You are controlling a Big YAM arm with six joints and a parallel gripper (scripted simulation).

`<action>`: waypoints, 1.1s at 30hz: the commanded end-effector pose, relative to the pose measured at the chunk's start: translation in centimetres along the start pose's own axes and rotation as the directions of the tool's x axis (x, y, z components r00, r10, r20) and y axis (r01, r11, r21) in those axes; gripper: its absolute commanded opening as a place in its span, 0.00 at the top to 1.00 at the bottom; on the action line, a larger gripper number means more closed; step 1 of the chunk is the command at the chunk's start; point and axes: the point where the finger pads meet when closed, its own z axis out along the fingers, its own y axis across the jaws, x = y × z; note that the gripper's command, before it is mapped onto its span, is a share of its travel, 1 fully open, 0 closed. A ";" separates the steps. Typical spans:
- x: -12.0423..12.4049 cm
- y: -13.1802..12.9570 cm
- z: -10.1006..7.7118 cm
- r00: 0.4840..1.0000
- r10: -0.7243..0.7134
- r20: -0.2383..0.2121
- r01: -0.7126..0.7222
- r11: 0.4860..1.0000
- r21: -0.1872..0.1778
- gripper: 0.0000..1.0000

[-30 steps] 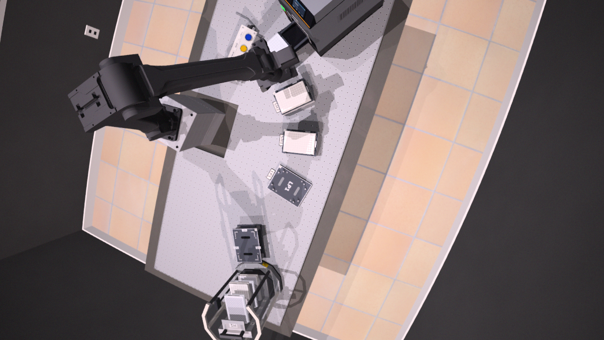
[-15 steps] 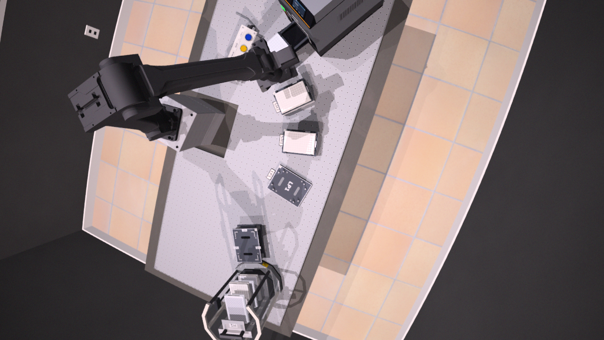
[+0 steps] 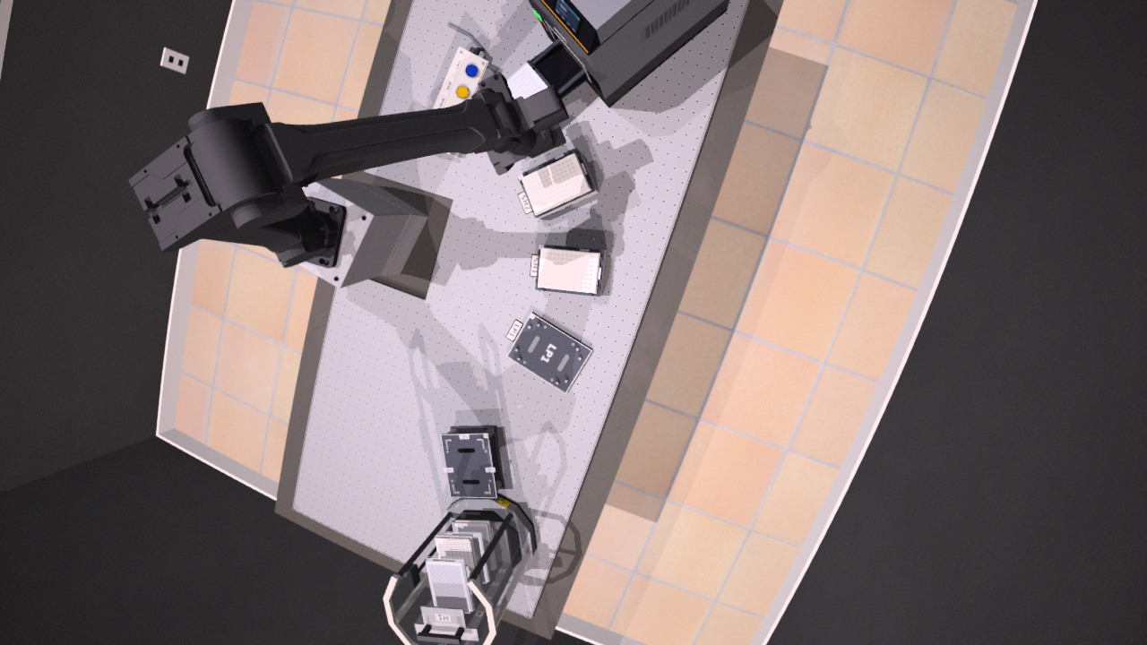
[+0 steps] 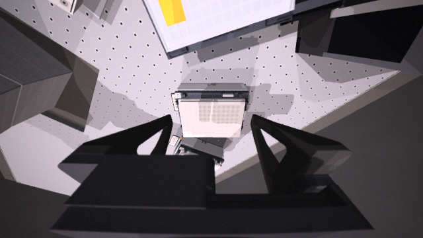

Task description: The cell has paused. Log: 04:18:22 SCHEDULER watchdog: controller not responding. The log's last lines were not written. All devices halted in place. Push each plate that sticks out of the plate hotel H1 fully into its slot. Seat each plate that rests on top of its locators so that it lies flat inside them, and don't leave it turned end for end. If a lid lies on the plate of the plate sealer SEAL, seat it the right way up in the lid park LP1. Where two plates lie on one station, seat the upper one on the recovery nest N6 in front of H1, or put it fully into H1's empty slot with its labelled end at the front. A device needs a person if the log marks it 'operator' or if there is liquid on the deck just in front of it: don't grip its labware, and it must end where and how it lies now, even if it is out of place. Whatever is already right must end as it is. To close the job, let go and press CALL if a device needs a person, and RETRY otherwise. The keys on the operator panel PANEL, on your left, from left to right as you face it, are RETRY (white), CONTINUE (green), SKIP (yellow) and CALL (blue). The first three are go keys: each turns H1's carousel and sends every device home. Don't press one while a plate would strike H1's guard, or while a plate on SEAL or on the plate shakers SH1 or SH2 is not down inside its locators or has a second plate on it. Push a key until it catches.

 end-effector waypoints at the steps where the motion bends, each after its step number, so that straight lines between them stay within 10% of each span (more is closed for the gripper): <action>1: 0.1 -1.1 -0.4 1.000 0.002 0.002 -0.002 1.000 0.023 0.00; 18: 0.1 -1.1 -0.4 1.000 0.002 0.002 -0.002 1.000 0.023 0.00; 33: -0.3 -1.7 -4.9 1.000 0.003 0.005 -0.003 0.999 0.042 0.00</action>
